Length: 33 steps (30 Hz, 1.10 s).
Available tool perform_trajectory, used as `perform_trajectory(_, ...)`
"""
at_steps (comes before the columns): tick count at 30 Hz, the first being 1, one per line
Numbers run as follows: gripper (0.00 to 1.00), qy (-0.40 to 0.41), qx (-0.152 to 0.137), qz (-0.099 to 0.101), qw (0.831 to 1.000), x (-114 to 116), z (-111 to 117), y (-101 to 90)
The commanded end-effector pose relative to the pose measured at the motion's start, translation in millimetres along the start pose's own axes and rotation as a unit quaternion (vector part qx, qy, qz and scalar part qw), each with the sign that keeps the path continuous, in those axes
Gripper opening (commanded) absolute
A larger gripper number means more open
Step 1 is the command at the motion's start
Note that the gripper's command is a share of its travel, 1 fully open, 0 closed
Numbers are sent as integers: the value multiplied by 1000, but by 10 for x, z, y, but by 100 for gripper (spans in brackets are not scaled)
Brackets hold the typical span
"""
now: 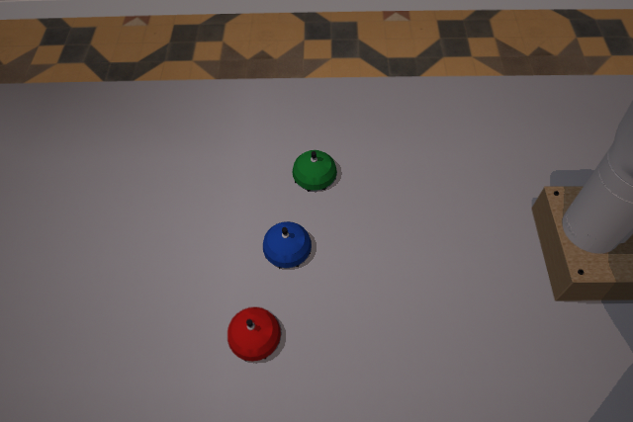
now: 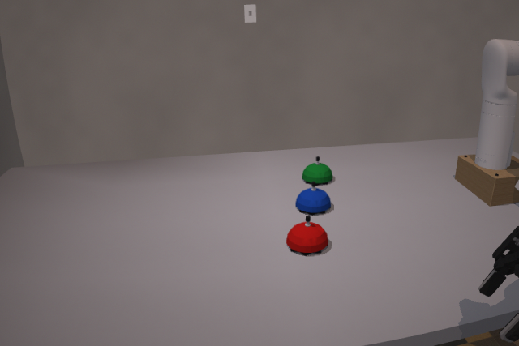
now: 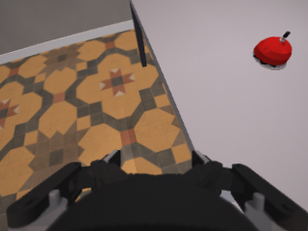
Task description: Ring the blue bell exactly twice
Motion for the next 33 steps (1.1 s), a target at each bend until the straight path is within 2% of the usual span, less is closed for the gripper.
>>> perform_trajectory(1, 100, 38, -7, -13, 999, 240, 468, 138)
perform_trajectory(2, 100, 38, -7, -13, 999, 240, 468, 138)
perform_trajectory(3, 100, 70, -17, -24, 997, 506, 776, 249)
perform_trajectory(5, 100, 132, -35, -45, 990, 739, 917, 310)
perform_trajectory(10, 100, 194, -53, -64, 977, 1313, 1381, 477)
perform_trajectory(21, 100, 194, -53, -64, 977, 1313, 1381, 477)
perform_trajectory(22, 100, 224, -62, -73, 970, 1521, 1505, 522)
perform_trajectory(31, 100, 224, -62, -73, 970, 1521, 1505, 522)
perform_trajectory(32, 100, 254, -70, -82, 961, 1728, 1617, 562)
perform_trajectory(33, 100, 254, -70, -82, 961, 1728, 1617, 562)
Point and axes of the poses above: the point where the finger pads meet when closed, its own y axis out along the fingers, its own x axis across the jaws, z = x × y, the point moved 5 cm from there along -y, back along the fingers, and after that the axes turned 9 degrees about -y, right-handed, at the moved point
